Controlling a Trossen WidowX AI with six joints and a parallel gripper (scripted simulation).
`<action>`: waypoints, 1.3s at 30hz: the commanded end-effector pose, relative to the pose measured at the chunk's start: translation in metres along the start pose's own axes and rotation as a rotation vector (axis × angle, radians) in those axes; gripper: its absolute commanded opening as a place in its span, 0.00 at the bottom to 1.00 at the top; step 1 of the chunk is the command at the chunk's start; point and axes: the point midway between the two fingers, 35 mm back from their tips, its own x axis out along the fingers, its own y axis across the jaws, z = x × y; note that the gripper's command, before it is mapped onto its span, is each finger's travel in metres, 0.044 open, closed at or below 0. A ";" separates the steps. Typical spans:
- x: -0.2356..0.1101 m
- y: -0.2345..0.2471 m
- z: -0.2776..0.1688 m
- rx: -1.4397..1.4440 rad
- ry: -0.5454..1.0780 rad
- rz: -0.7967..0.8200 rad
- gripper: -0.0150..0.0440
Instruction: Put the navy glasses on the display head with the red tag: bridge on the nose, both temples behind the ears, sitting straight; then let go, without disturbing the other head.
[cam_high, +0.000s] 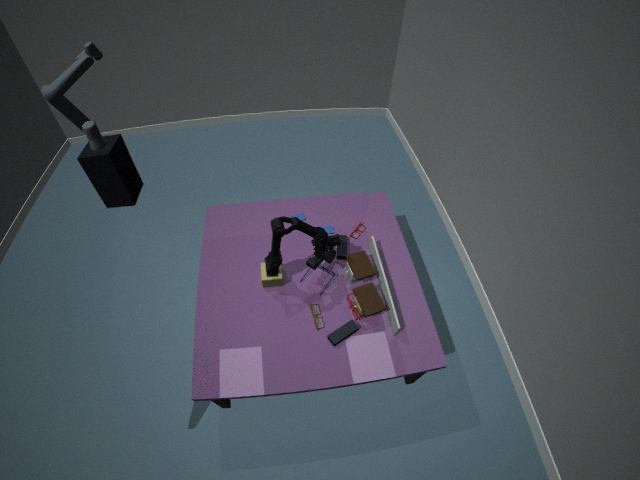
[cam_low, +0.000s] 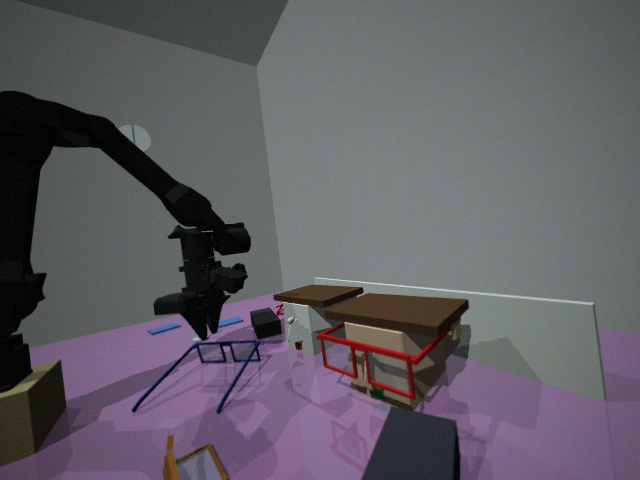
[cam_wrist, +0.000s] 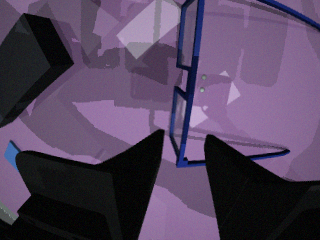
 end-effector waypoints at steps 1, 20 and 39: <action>0.009 -0.002 -0.002 -0.006 0.009 -0.007 0.49; 0.038 -0.004 -0.004 -0.006 0.010 -0.007 0.49; 0.036 -0.002 -0.002 0.000 0.003 -0.004 0.26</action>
